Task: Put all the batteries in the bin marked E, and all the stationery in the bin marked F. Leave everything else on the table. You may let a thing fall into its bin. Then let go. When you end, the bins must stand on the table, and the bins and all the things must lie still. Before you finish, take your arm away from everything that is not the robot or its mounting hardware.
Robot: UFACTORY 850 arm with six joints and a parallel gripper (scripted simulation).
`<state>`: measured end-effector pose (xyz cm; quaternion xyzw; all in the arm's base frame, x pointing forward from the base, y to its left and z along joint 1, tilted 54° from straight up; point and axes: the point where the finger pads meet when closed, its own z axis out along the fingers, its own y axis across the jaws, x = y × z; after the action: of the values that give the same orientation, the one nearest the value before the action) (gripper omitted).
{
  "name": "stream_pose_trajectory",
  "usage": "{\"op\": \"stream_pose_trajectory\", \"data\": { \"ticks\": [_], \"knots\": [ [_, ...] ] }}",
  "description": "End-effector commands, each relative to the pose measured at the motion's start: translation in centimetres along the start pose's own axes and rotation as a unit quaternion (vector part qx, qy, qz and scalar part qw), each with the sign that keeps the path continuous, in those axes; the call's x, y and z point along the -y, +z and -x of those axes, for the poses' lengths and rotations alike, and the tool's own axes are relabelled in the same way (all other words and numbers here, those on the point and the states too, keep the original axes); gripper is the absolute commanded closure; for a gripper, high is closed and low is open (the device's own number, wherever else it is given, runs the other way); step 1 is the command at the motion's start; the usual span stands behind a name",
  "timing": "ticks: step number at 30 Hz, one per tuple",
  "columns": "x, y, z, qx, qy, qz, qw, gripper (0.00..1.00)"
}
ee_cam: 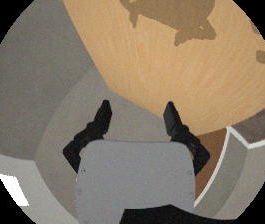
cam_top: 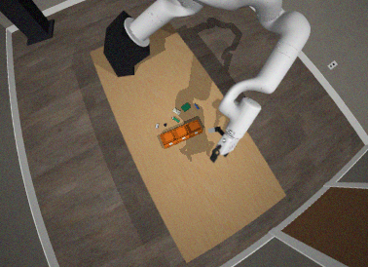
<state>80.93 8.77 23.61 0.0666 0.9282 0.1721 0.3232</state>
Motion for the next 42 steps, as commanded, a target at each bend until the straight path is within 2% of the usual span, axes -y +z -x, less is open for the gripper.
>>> {"op": "stream_pose_trajectory", "data": {
  "ticks": [1,17,18,23,26,30,31,34,39,41,42],
  "knots": [
    [0.0,-0.1,0.1,0.001,0.000,0.000,1.000,0.00],
    [0.0,-0.1,0.1,0.001,0.000,0.000,1.000,0.00],
    [0.5,-0.7,0.4,0.001,0.000,0.000,1.000,0.93],
    [2.5,-3.8,1.9,0.001,0.000,0.000,1.000,0.93],
    [2.7,-4.1,1.1,0.008,-0.023,0.005,1.000,0.93],
    [5.0,-3.5,1.7,0.021,0.062,-0.030,0.997,0.93],
    [5.8,-3.5,1.6,0.023,0.072,-0.036,0.996,0.93],
    [6.0,-3.5,1.6,0.025,0.080,-0.039,0.996,0.93],
    [9.5,-3.7,0.8,0.037,0.160,-0.081,0.983,0.93],
    [9.8,-3.8,0.7,0.037,0.160,-0.081,0.983,0.93],
    [10.5,-3.9,0.4,0.040,0.182,-0.093,0.978,0.93]
  ]
}}
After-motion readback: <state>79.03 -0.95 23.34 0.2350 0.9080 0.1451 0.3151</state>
